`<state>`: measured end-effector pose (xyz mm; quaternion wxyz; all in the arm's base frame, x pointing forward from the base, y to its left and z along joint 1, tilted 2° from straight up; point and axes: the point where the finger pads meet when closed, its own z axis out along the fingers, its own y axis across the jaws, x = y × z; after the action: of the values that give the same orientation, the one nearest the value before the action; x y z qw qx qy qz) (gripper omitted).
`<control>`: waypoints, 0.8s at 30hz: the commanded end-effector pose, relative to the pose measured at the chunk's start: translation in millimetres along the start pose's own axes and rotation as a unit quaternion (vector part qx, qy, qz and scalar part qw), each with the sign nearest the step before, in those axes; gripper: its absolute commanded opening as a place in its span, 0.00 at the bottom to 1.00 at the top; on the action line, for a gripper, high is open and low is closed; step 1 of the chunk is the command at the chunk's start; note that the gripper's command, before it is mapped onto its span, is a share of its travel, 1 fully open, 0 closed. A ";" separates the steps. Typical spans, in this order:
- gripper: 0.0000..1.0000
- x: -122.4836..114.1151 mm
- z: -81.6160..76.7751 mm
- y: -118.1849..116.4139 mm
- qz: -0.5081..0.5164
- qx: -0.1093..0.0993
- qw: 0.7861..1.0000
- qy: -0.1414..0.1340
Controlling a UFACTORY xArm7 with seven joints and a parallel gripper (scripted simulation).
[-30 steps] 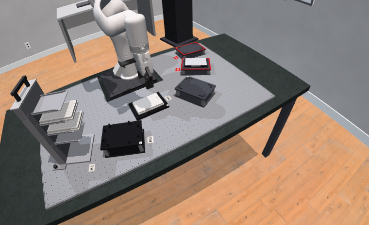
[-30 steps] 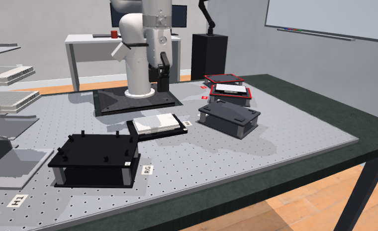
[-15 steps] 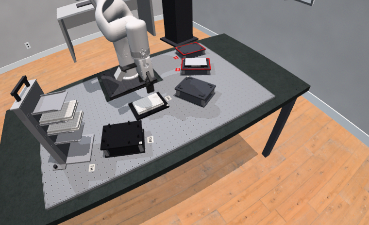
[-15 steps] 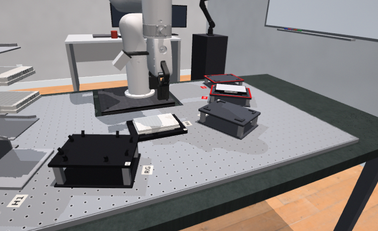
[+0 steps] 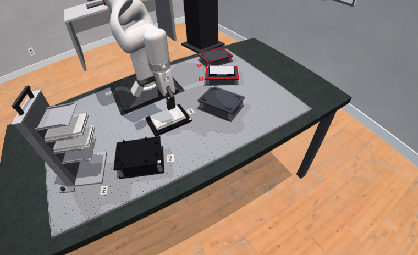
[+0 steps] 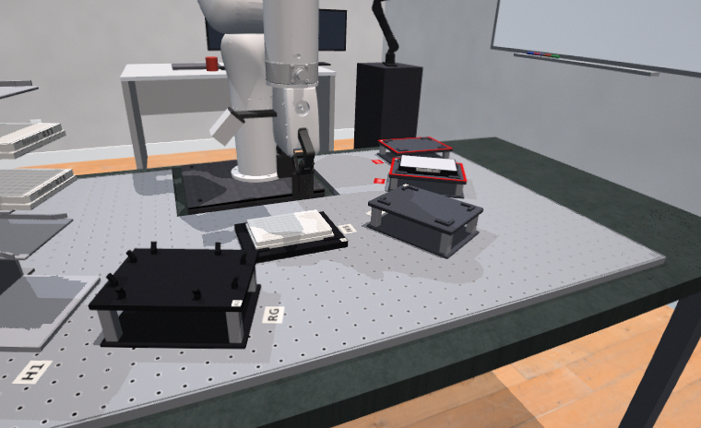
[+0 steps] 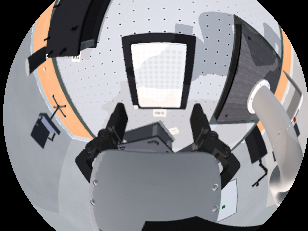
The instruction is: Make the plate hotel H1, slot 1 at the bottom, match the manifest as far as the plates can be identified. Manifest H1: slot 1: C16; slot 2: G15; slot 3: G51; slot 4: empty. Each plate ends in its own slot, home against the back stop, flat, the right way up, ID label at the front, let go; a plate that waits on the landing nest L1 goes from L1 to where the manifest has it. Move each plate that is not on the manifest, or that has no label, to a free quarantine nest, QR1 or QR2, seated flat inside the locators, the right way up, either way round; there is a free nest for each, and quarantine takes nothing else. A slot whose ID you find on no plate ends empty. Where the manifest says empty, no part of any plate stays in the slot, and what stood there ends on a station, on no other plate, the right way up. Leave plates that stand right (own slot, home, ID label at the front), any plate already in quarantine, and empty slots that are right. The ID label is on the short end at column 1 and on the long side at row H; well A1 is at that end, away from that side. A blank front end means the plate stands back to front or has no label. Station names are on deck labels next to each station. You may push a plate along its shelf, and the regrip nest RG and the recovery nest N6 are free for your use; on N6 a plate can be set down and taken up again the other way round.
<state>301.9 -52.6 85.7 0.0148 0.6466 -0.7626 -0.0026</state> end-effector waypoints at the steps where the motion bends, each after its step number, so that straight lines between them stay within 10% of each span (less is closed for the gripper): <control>1: 1.00 -0.2 7.5 -1.7 0.000 0.002 1.000 0.000; 24: 1.00 -0.2 24.0 -1.7 0.000 0.002 1.000 0.000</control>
<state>301.8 -52.9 66.4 0.0146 0.6466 -0.7627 -0.0025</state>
